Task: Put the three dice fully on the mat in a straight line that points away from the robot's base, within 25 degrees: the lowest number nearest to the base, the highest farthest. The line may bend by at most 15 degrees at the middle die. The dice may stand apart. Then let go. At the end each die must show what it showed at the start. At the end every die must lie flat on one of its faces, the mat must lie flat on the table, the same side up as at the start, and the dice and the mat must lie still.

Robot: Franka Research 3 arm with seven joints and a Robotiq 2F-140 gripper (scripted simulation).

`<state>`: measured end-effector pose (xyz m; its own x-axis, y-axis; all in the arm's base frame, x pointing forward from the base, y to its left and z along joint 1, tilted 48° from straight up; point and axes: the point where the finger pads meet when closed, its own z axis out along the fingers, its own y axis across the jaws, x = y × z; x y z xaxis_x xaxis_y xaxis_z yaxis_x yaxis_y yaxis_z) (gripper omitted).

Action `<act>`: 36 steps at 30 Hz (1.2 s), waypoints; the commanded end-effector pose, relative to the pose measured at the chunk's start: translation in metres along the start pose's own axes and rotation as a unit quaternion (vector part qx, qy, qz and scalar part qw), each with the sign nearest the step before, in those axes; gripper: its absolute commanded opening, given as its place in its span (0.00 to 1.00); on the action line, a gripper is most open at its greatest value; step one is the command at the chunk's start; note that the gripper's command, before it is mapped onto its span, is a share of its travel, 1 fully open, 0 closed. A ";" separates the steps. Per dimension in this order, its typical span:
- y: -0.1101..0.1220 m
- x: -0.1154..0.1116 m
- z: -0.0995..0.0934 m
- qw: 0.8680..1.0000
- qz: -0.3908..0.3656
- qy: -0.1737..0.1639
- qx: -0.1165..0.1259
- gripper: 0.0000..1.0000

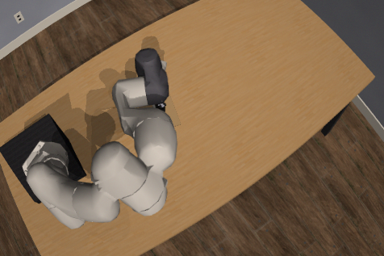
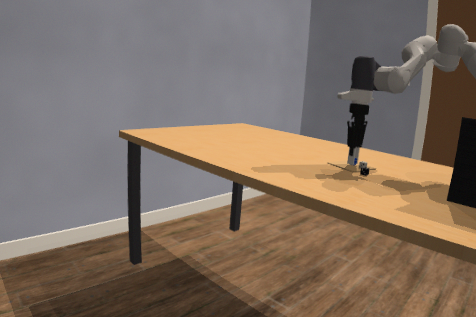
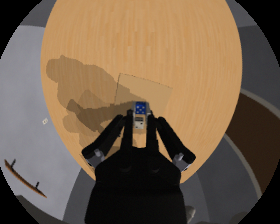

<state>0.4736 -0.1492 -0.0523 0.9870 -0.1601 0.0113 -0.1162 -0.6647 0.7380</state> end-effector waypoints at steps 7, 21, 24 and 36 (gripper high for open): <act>-0.001 0.001 0.001 1.000 0.005 0.001 0.001 0.13; -0.001 0.001 0.001 1.000 0.005 0.001 0.001 0.13; -0.001 0.001 0.001 1.000 0.005 0.001 0.001 0.13; -0.001 0.001 0.001 1.000 0.005 0.001 0.001 0.13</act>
<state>0.4738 -0.1491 -0.0528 0.9865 -0.1628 0.0145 -0.1206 -0.6646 0.7374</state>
